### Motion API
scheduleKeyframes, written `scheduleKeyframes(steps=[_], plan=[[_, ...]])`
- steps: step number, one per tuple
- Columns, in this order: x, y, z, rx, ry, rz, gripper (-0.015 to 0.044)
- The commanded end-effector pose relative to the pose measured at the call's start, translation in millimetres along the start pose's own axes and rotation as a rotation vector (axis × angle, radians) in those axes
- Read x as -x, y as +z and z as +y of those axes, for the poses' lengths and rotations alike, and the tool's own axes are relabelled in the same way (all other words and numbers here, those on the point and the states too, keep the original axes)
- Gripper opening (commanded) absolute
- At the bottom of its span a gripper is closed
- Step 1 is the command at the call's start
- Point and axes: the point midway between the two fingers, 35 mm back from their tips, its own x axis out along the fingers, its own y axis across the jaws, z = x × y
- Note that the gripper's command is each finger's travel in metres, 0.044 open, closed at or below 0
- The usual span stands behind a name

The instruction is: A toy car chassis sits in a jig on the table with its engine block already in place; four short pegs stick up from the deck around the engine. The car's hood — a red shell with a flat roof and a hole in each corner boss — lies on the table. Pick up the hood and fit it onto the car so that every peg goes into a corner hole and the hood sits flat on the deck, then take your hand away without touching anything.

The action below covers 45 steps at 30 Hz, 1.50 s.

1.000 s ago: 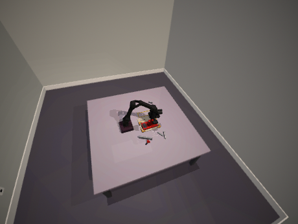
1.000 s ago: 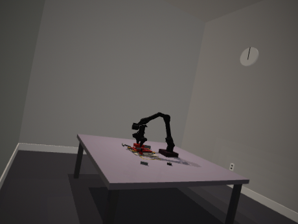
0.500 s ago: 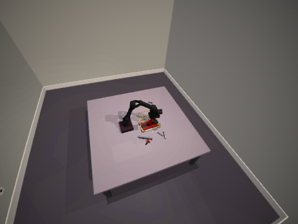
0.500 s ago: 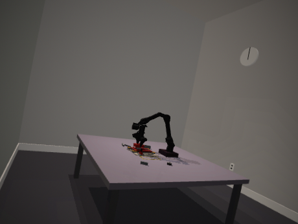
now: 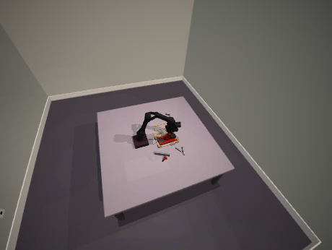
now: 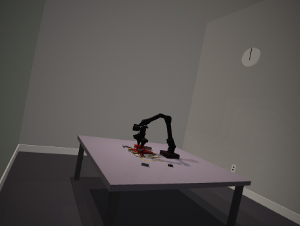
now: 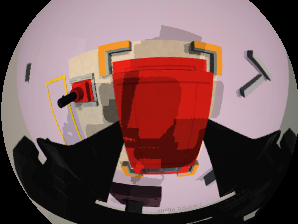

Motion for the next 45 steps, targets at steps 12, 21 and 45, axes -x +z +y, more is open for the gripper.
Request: scheduleKeyframes(steps=[12,21,45], plan=[[-6.1,0.4,-0.4,0.005,-0.003,-0.001,0.0],[-10.1,0.5,-0.3,0.005,-0.003,-0.001,0.0],[-17.6,0.3,0.4,0.001,0.0,0.0,0.0]])
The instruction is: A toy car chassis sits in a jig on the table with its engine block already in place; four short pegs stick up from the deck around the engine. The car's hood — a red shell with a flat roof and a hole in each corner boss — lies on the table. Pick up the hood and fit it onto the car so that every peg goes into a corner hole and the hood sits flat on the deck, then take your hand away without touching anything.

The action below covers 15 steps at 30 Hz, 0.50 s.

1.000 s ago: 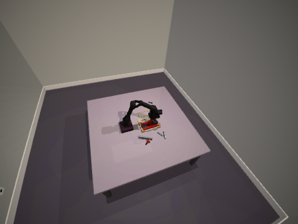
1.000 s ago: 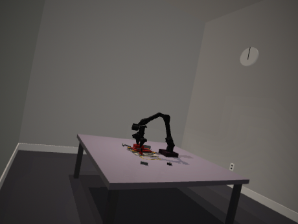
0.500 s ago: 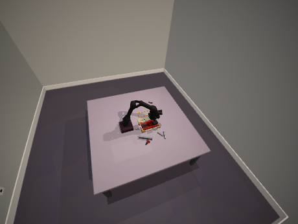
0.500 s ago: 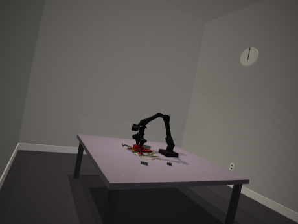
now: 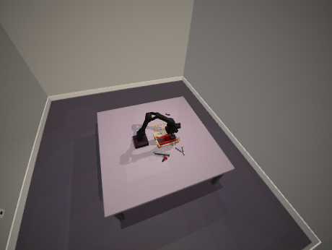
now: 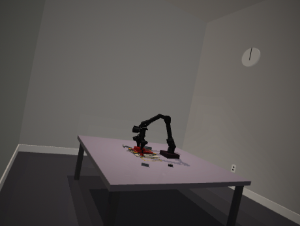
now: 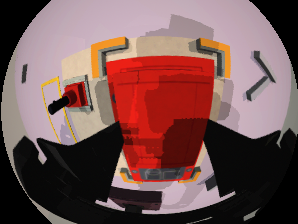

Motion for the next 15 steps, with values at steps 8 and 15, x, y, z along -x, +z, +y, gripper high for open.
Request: scheduleKeyframes(steps=[8,15], plan=[[0.0,0.0,0.0,0.0,0.0,0.0,0.0157],[0.0,0.0,0.0,0.0,0.0,0.0,0.0341]])
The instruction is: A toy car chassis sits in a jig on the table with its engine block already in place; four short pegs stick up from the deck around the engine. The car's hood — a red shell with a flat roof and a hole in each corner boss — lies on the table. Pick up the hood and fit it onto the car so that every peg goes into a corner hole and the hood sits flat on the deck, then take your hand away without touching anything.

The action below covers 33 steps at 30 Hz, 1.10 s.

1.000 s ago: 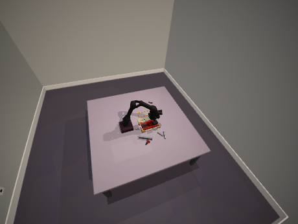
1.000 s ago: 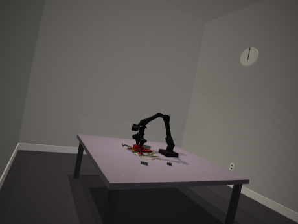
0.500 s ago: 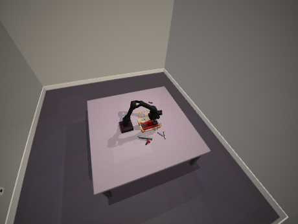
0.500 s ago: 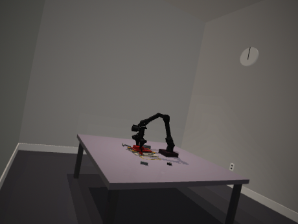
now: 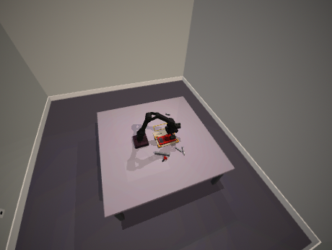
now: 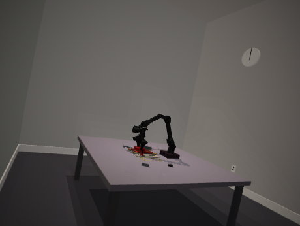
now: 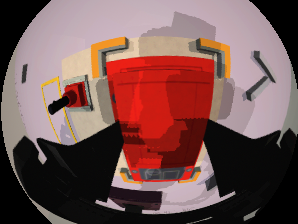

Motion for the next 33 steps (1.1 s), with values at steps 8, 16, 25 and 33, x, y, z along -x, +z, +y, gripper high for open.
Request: scheduleKeyframes(steps=[8,16,25,33], plan=[[10.9,1.3,-0.2,0.0,0.0,0.0,0.044],[72.0,0.5,0.3,0.0,-0.002,0.002,0.044],[72.0,0.5,0.3,0.0,-0.002,0.002,0.044],[72.0,0.5,0.3,0.0,-0.002,0.002,0.044]])
